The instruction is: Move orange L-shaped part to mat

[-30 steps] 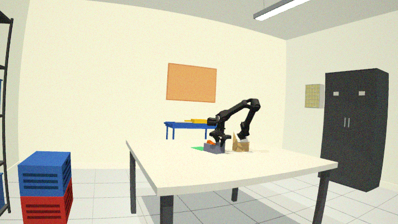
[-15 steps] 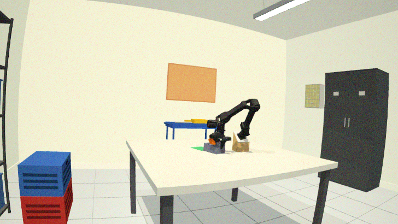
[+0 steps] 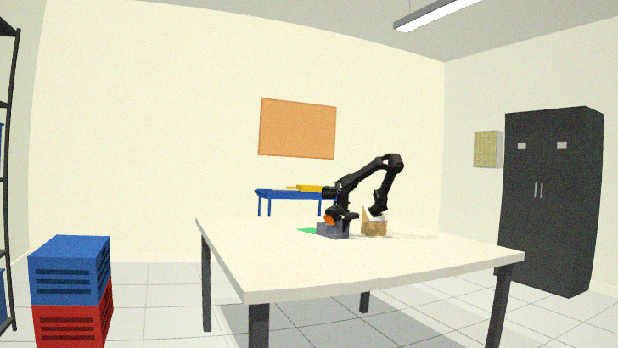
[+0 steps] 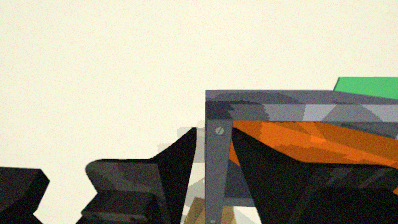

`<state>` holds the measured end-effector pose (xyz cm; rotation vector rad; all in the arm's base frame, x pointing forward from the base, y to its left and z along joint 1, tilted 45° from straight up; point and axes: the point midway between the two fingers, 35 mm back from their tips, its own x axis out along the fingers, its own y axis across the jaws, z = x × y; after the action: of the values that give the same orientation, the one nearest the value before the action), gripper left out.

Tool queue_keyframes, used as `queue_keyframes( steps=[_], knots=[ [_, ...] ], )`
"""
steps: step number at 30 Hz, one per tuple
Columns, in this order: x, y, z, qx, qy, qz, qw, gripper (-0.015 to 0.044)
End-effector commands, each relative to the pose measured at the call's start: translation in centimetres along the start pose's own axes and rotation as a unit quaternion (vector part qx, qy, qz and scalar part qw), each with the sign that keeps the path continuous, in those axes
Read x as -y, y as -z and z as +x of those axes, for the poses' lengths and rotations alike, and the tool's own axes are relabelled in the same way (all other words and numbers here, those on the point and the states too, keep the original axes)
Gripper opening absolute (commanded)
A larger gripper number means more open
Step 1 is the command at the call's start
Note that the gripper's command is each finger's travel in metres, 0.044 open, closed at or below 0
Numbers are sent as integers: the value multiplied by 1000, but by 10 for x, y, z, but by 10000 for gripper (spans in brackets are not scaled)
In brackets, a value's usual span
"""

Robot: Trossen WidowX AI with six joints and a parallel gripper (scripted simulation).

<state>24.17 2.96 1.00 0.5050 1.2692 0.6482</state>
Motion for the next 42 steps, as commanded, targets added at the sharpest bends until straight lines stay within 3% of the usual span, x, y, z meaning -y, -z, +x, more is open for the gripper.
queue_keyframes(
  steps=[1, 16, 25, 42],
  knots=[
    [0, 0, 0, 0, 0, 0, 1000, 180],
    [-9, 1, -18, -4, 0, 6, 1000, 180],
    [2, 2, -108, -5, 1, 6, 1000, 180],
    [1, 1, -104, -2, 1, 8, 1000, 180]
  ],
)
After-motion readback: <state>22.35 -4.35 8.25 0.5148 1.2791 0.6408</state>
